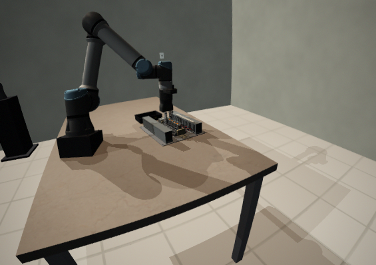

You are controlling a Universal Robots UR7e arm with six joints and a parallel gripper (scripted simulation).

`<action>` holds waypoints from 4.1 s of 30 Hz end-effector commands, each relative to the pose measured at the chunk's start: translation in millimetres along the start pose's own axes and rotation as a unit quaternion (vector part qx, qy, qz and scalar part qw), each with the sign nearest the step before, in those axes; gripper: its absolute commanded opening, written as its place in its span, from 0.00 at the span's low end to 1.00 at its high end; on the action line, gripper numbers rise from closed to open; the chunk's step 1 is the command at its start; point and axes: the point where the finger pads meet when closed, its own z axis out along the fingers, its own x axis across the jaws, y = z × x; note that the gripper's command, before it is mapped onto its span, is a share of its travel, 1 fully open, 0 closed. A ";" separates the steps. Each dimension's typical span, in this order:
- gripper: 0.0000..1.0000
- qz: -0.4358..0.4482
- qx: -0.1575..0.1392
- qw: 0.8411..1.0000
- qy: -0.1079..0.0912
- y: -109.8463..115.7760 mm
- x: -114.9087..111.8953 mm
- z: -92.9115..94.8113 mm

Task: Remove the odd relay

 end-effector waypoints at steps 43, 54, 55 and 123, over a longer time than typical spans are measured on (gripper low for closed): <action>0.00 0.000 -0.001 0.999 -0.034 0.7 2.2 -0.1; 0.00 0.000 -0.001 0.999 -0.035 0.7 2.4 -0.1; 0.00 0.000 -0.001 0.999 -0.035 0.7 2.4 -0.1; 0.00 0.001 -0.001 1.000 0.018 0.7 -0.1 -0.2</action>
